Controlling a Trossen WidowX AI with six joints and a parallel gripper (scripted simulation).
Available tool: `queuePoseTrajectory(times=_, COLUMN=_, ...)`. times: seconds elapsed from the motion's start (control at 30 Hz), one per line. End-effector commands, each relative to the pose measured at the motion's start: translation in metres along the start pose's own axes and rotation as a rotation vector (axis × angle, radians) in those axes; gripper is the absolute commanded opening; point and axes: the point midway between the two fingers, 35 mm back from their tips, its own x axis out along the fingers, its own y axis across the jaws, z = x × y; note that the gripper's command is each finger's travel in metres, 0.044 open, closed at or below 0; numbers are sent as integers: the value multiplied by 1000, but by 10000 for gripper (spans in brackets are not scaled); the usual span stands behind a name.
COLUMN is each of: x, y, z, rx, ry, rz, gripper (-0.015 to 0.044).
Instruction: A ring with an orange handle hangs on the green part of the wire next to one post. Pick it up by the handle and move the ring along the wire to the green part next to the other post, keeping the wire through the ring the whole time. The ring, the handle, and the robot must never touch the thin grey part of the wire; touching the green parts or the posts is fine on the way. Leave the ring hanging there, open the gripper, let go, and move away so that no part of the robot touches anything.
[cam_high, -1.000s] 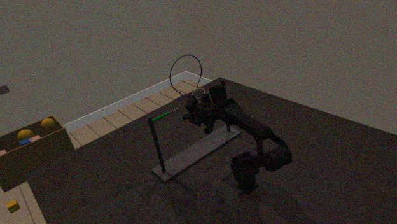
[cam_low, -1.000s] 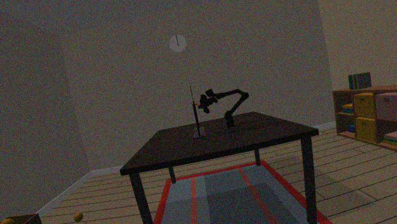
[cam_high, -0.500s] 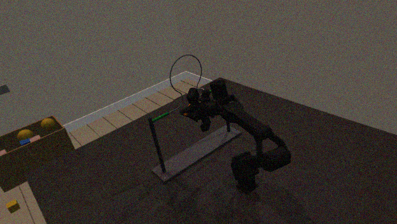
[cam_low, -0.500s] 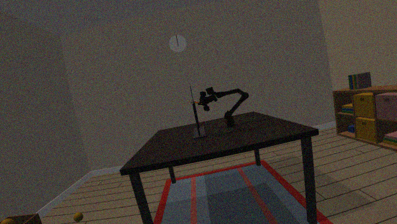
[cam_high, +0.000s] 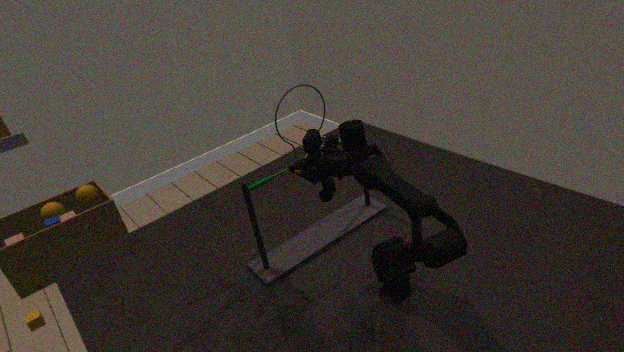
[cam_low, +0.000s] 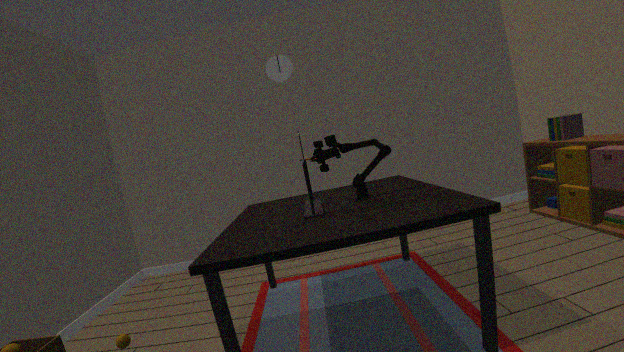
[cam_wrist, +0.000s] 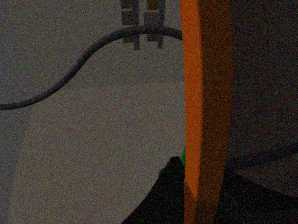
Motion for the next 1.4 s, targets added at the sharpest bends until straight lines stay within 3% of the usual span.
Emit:
queuePoseTrajectory(times=0.0, x=-1, y=11, z=-1, rx=23, ry=6, rz=27, gripper=-150)
queuePoseTrajectory(times=1.37, x=-16, y=88, z=20, rx=469, ry=12, rz=275, gripper=-150)
